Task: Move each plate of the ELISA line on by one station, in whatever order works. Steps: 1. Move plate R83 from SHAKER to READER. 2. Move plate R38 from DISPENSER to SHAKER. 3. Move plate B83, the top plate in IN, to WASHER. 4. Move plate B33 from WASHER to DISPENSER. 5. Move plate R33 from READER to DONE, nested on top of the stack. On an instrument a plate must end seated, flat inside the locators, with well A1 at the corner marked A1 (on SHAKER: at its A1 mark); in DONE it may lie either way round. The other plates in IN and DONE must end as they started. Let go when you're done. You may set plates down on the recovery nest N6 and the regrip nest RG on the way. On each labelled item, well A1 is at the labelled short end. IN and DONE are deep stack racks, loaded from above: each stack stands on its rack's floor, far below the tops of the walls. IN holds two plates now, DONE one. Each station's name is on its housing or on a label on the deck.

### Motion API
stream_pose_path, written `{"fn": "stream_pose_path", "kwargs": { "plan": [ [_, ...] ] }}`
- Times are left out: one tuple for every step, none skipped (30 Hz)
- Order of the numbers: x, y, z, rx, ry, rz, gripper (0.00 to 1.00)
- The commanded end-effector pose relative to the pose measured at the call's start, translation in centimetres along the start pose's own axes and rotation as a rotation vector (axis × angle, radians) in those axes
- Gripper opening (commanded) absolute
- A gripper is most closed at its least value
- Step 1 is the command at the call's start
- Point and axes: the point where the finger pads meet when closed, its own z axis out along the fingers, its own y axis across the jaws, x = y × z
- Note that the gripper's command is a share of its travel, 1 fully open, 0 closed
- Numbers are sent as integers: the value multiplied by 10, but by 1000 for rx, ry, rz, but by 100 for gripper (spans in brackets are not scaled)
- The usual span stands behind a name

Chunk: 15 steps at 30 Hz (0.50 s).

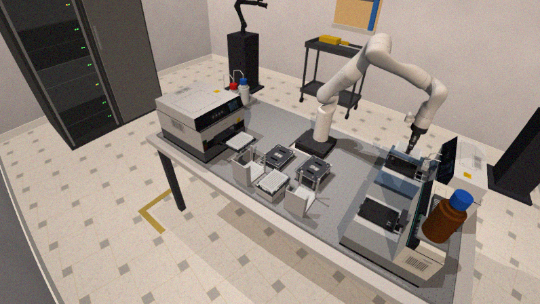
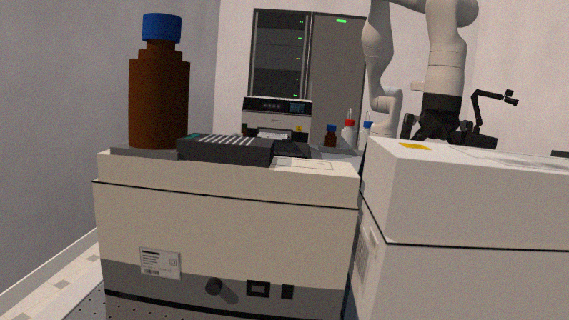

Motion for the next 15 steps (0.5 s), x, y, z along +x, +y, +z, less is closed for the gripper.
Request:
{"fn": "stream_pose_path", "kwargs": {
  "plan": [
    [-1,-1,-8,0,-4,-4,94],
    [-1,-1,-10,0,-4,-4,94],
    [-1,-1,-11,0,-4,-4,94],
    [-1,-1,-12,0,-4,-4,94],
    [-1,-1,-12,0,-4,-4,94],
    [-1,-1,-12,0,-4,-4,94],
    [-1,-2,-13,4,-5,-5,94],
    [-1,-1,-15,1,-4,-5,94],
    [-1,0,-16,-1,-4,-5,94],
    [-1,0,-18,-1,-4,-5,94],
    [-1,-1,-19,-1,-4,-5,94],
    [-1,-1,-20,2,-5,-5,94],
    [-1,-2,-19,4,-5,-5,94],
    [-2,-2,-19,4,-7,-5,94],
    [-1,-1,-17,3,-6,0,94]
  ]
}}
